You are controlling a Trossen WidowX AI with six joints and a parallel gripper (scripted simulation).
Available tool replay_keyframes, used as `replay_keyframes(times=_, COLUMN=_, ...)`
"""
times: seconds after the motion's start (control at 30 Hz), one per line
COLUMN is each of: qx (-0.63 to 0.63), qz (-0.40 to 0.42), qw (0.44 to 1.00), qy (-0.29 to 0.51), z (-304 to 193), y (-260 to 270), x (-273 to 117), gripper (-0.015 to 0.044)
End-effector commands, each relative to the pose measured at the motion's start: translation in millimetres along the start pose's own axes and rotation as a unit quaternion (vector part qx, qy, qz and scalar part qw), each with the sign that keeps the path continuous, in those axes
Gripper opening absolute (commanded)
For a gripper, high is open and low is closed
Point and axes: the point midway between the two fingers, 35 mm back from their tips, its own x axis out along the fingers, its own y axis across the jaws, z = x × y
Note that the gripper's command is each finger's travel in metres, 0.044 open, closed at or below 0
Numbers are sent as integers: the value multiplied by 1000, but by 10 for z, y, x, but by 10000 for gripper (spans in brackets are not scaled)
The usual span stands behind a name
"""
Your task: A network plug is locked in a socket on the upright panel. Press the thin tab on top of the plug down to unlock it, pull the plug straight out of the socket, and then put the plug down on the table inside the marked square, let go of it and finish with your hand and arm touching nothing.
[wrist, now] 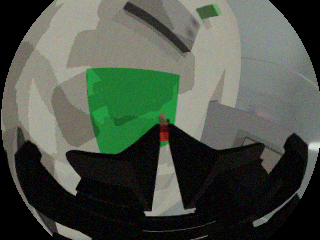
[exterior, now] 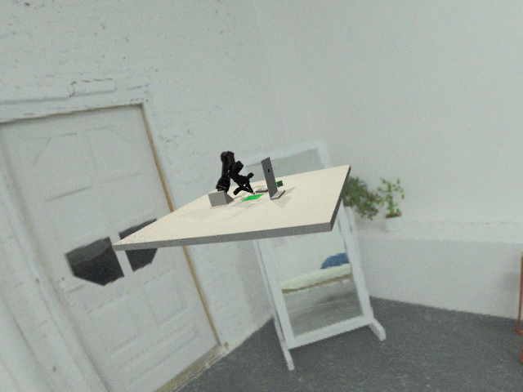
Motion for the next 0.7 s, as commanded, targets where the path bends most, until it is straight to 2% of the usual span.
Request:
replay_keyframes(times=0.0, qx=5, qz=2, qw=1000, qy=2, z=0, y=57, x=41, gripper=0)
replay_keyframes(times=0.67, qx=5, qz=1, qw=1000, qy=1, z=29, y=100, x=120, gripper=0)
